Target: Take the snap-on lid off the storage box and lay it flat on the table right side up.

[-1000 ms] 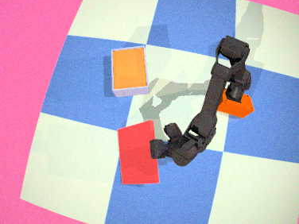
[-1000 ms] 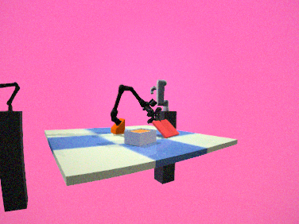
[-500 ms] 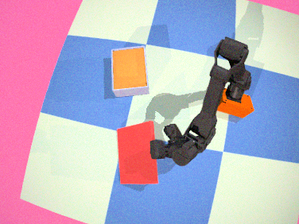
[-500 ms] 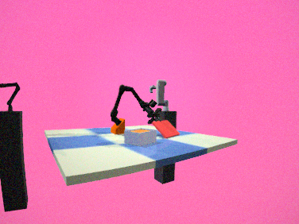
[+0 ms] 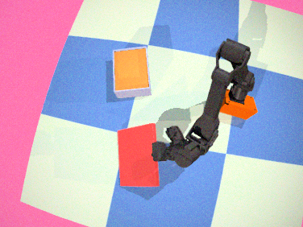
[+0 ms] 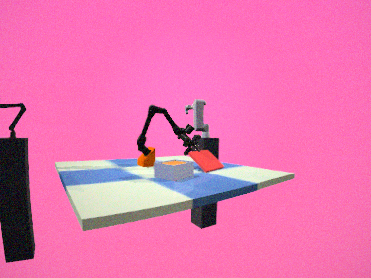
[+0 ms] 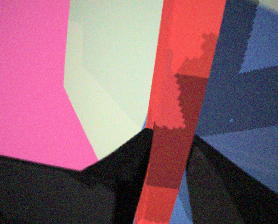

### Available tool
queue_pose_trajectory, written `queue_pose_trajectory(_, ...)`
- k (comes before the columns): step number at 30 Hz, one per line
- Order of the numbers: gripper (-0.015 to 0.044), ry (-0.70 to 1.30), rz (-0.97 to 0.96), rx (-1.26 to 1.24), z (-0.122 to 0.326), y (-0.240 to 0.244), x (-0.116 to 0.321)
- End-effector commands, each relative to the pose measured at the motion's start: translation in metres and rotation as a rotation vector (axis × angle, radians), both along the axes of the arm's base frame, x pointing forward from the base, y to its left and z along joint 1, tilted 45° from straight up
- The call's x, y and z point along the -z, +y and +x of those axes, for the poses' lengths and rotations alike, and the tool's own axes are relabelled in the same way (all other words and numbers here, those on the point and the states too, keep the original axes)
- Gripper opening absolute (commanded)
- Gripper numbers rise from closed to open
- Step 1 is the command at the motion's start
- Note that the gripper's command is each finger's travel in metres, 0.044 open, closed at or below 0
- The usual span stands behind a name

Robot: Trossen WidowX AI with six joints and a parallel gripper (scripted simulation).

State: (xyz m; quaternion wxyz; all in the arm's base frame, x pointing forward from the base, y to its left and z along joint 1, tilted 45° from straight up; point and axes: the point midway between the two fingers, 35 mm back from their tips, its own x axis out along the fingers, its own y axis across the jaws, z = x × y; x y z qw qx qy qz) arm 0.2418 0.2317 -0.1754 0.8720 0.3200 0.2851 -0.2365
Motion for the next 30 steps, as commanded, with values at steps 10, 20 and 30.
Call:
queue_pose_trajectory(10, 0.0, 0.019, -0.028, 0.014, -0.002, -0.019, 0.014)
queue_pose_trajectory(20, 0.0, 0.019, -0.029, 0.014, -0.002, -0.025, 0.02)
queue_pose_trajectory(30, 0.0, 0.019, -0.029, 0.014, -0.002, -0.031, 0.026)
